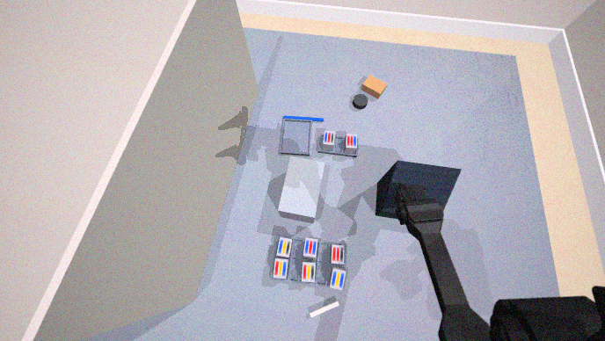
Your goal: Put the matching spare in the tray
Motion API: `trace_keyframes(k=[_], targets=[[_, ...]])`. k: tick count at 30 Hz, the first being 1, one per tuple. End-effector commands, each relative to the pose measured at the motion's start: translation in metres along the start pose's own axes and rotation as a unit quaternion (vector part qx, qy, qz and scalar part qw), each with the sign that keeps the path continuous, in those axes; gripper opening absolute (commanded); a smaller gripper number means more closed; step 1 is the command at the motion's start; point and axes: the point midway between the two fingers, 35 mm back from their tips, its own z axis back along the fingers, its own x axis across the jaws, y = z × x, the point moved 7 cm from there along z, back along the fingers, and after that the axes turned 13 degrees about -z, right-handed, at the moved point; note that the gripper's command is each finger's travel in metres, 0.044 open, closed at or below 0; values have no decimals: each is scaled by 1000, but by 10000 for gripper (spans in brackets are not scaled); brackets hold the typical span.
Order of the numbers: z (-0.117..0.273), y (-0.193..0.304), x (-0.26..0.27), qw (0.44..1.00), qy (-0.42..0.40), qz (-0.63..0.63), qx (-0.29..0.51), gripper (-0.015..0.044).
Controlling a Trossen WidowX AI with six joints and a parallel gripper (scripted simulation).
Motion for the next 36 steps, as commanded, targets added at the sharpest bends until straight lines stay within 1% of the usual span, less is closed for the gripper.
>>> trace_keyframes(k=[1, 2, 7, 10, 15, 22, 29, 36], targets=[[0, 0, 0, 1000, 0, 0, 0, 426], [0, 0, 0, 1000, 0, 0, 0, 440], [0, 1, -1, 1000, 1, -2, 1, 440], [-8, 16, -11, 999, 10, -30, 20, 440], [-32, 77, -38, 987, 37, -123, 98, 440], [-57, 167, -50, 950, 50, -213, 224, 440], [-67, 257, -36, 886, 47, -285, 363, 440], [-61, 333, -5, 798, 37, -337, 499, 440]])
